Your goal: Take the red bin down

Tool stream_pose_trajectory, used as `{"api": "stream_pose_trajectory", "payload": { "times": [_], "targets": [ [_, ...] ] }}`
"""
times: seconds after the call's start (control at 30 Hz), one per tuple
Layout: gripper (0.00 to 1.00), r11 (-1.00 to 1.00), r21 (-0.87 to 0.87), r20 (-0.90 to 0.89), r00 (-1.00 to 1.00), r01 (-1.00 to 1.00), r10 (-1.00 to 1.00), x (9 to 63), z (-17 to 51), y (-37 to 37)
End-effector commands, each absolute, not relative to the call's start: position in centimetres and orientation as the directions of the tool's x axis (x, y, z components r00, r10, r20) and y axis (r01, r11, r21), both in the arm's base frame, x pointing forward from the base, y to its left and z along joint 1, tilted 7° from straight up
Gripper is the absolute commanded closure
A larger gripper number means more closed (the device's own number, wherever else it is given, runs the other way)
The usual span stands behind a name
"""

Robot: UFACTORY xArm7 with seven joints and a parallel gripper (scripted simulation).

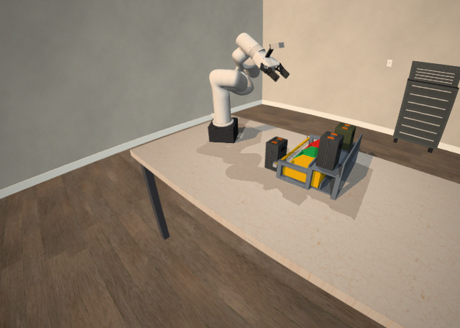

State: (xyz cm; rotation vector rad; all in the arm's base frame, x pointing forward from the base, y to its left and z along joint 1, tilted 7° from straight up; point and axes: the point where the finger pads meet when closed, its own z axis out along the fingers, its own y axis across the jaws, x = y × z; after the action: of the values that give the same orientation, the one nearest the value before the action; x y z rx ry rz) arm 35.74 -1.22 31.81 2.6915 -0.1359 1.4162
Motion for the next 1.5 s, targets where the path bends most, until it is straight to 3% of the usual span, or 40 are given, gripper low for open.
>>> {"api": "stream_pose_trajectory", "payload": {
  "times": [0.0, 0.2, 0.23, 0.37, 0.77, 0.8, 0.93, 1.33, 1.37, 1.47],
  "targets": [
    [0.0, -0.99, 0.059, 0.895, 0.447, -0.13, -0.006, 34.2, 31.6, 0.8],
    [0.0, -0.99, 0.059, 0.895, 0.447, -0.13, -0.006, 34.2, 31.6, 0.8],
    [0.0, -0.991, 0.047, 0.841, 0.54, -0.124, -0.028, 35.4, 31.8, -0.8],
    [0.0, -0.99, 0.059, 0.895, 0.447, -0.13, -0.006, 34.2, 31.6, 0.8],
    [0.0, -0.99, 0.059, 0.895, 0.447, -0.13, -0.006, 34.2, 31.6, 0.8],
    [0.0, -0.991, 0.047, 0.841, 0.54, -0.124, -0.028, 35.4, 31.8, -0.8],
    [0.0, -0.99, 0.059, 0.895, 0.447, -0.13, -0.006, 34.2, 31.6, 0.8],
    [0.0, -0.99, 0.059, 0.895, 0.447, -0.13, -0.006, 34.2, 31.6, 0.8],
    [0.0, -0.991, 0.047, 0.841, 0.54, -0.124, -0.028, 35.4, 31.8, -0.8],
    [0.0, -0.99, 0.056, 0.882, 0.47, -0.128, -0.011, 34.5, 31.6, 0.4]
  ]
}}
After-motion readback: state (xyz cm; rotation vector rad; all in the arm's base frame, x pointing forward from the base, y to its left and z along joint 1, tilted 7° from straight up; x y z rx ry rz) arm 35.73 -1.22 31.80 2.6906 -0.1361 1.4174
